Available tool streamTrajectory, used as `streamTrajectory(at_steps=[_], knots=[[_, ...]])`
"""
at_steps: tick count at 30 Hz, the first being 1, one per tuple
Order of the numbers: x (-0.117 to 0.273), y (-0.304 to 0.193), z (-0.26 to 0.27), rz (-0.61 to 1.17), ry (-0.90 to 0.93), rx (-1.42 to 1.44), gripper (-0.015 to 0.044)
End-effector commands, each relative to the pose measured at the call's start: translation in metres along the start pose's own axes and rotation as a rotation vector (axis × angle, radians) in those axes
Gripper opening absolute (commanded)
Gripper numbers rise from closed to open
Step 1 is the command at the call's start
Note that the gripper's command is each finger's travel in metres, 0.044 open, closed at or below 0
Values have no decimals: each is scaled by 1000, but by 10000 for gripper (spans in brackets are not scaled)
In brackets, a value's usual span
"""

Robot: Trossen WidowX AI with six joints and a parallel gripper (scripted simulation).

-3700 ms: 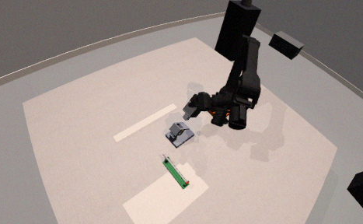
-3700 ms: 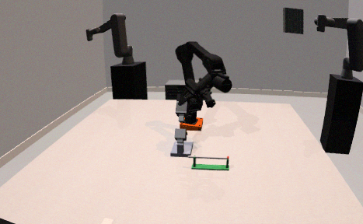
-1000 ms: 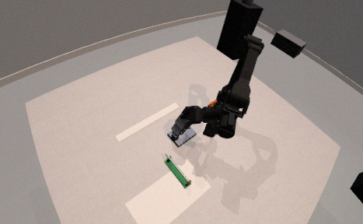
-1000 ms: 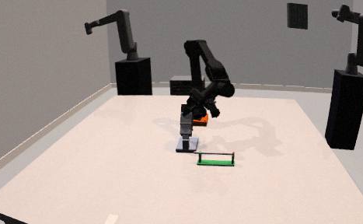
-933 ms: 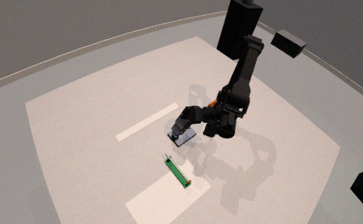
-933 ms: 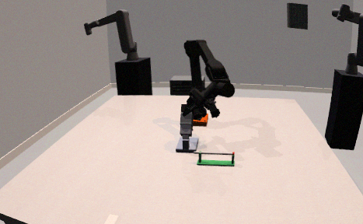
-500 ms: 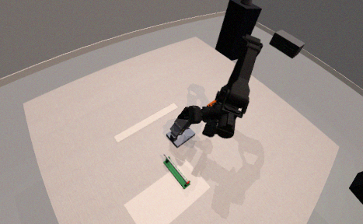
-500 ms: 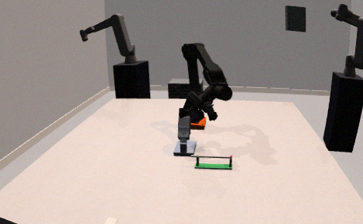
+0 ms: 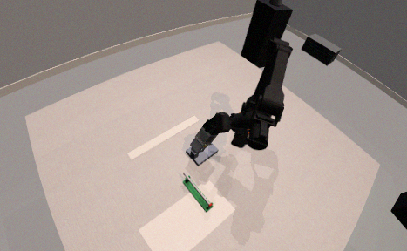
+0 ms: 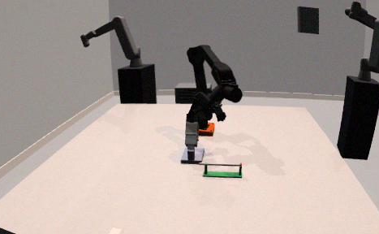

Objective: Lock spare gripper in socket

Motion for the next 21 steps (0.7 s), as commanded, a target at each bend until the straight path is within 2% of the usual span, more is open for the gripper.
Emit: streamTrajectory(at_steps=[1,21], knots=[[6,-5,-1,-2,-2,-4,440],[28,-31,4,18,17,35,440]])
Point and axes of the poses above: the point midway between the two fingers, 35 mm back from their tips, its own x axis back along the fingers, its own z axis across the jaws, y = z × x, the point moved 2 cm from there along x, back along the fingers, and after that the axes turned 8 degrees about -x, right-handed, at the moved point
